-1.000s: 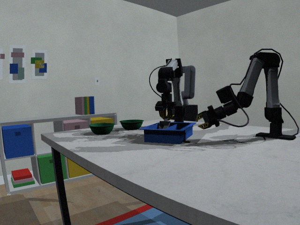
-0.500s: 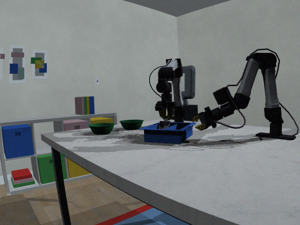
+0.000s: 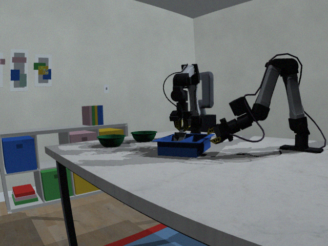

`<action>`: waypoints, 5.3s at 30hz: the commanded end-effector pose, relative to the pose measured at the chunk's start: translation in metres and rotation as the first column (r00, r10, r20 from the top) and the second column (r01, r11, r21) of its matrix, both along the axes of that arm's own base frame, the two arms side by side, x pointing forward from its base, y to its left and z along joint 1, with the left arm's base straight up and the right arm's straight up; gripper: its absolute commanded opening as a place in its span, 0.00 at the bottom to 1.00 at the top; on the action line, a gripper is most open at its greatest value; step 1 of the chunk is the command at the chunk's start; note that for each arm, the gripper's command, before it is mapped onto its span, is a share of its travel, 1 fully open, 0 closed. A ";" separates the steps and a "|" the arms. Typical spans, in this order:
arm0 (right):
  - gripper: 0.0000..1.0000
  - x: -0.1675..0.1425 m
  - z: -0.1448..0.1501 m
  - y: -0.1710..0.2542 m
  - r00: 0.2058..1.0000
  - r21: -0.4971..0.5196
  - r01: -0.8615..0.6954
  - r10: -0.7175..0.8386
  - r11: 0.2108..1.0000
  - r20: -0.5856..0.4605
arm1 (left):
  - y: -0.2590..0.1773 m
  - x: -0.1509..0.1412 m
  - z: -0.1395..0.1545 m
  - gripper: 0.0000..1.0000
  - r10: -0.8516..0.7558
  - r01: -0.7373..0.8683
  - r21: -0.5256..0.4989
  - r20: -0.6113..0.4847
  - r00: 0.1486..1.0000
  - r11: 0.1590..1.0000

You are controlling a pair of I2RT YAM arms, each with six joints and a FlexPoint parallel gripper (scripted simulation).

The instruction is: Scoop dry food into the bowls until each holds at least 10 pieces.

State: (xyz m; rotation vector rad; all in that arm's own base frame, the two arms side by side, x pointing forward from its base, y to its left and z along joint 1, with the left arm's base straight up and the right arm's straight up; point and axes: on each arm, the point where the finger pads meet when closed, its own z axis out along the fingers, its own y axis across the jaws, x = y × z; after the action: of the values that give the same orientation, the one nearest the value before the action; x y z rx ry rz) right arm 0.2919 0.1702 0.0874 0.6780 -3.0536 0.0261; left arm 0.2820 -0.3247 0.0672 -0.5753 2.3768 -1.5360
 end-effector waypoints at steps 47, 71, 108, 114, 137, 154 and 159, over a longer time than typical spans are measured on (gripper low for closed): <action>0.00 0.009 0.017 0.007 0.999 0.068 -0.025 0.023 0.997 0.028 | -0.030 0.014 0.040 0.28 -0.010 0.012 -0.049 0.043 0.999 0.999; 0.00 0.011 0.022 0.002 0.999 0.091 -0.019 0.016 0.996 0.033 | -0.035 0.015 0.052 0.28 -0.009 0.012 -0.058 0.054 0.998 0.998; 0.00 0.017 0.009 -0.022 0.994 0.213 -0.029 0.051 0.977 -0.100 | -0.049 0.021 0.073 0.28 -0.006 0.009 -0.060 0.057 0.998 0.998; 0.00 0.022 0.009 -0.028 0.993 0.230 -0.031 0.057 0.973 -0.104 | -0.052 0.022 0.076 0.28 -0.009 0.012 -0.057 0.052 0.999 0.998; 0.00 0.025 0.009 -0.036 0.988 0.295 -0.042 0.085 0.954 -0.131 | -0.061 0.028 0.071 0.28 -0.006 0.007 -0.032 0.027 1.000 0.999; 0.00 0.033 0.012 -0.047 0.991 0.307 -0.017 0.056 0.952 -0.120 | -0.071 0.034 0.093 0.00 -0.014 0.018 -0.070 0.062 0.998 0.997; 0.00 0.023 0.000 -0.049 0.985 0.287 -0.003 0.052 0.958 -0.164 | -0.072 0.035 0.092 0.00 -0.016 0.021 -0.065 0.067 0.998 0.998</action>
State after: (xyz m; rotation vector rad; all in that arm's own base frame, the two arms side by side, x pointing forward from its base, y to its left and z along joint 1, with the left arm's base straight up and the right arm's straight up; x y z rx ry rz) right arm 0.3200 0.1251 0.0948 0.7175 -2.9297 -0.4773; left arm 0.3102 -0.3856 0.1323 -0.5781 2.3713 -1.5504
